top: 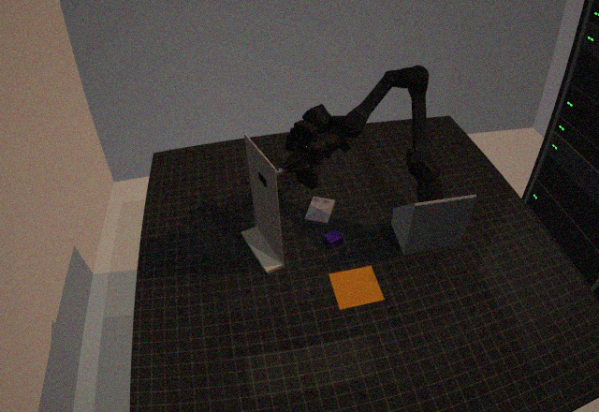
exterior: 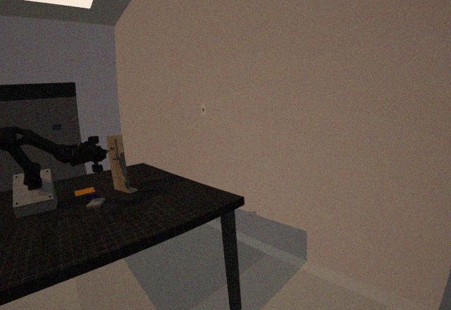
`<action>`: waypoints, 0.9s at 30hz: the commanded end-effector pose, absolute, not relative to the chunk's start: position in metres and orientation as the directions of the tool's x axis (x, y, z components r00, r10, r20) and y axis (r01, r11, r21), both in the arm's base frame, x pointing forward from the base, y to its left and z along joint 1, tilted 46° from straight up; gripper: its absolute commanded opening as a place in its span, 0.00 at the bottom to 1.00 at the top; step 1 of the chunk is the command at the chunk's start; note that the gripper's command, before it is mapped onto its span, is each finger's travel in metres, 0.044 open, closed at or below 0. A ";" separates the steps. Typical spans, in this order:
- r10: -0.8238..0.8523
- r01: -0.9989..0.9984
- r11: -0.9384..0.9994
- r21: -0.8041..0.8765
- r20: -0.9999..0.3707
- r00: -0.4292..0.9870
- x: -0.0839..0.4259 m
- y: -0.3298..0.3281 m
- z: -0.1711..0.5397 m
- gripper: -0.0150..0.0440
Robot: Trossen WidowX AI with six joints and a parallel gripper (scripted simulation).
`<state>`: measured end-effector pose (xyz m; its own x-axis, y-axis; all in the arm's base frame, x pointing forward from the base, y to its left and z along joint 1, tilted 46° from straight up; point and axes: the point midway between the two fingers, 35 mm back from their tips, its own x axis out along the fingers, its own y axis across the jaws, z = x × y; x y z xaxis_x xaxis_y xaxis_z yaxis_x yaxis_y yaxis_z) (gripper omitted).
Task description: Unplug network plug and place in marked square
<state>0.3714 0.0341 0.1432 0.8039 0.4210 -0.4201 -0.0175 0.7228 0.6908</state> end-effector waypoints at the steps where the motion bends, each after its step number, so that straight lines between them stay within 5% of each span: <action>1: 0.426 -0.026 0.723 0.690 -0.416 0.803 0.367 0.034 0.145 0.25; 27: 0.426 -0.026 0.724 0.690 -0.417 0.803 0.355 0.030 0.149 0.25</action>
